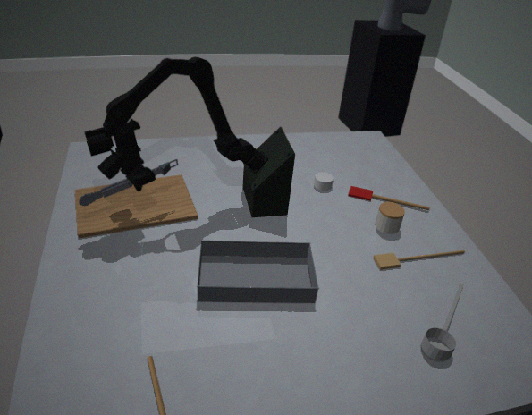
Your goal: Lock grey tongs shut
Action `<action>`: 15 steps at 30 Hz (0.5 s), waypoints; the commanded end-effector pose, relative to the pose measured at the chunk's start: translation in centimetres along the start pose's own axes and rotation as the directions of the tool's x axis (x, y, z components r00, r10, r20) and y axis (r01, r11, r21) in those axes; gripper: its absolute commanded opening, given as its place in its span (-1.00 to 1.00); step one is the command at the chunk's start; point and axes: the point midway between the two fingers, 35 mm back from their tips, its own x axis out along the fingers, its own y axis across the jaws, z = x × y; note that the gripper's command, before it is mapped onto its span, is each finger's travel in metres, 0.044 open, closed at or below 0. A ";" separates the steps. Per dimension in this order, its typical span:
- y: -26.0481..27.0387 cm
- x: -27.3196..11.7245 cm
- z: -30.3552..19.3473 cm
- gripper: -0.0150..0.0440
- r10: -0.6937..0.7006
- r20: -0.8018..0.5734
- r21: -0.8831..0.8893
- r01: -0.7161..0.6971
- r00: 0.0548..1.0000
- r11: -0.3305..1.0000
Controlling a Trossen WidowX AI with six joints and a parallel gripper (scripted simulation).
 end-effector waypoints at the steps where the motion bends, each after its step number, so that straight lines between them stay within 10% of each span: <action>1: -1.3 -0.9 0.1 -1.00 -0.006 0.036 0.007 0.006 0.999 1.000; 15: -5.2 -2.9 -0.9 -1.00 -0.053 0.103 0.024 0.051 0.993 0.998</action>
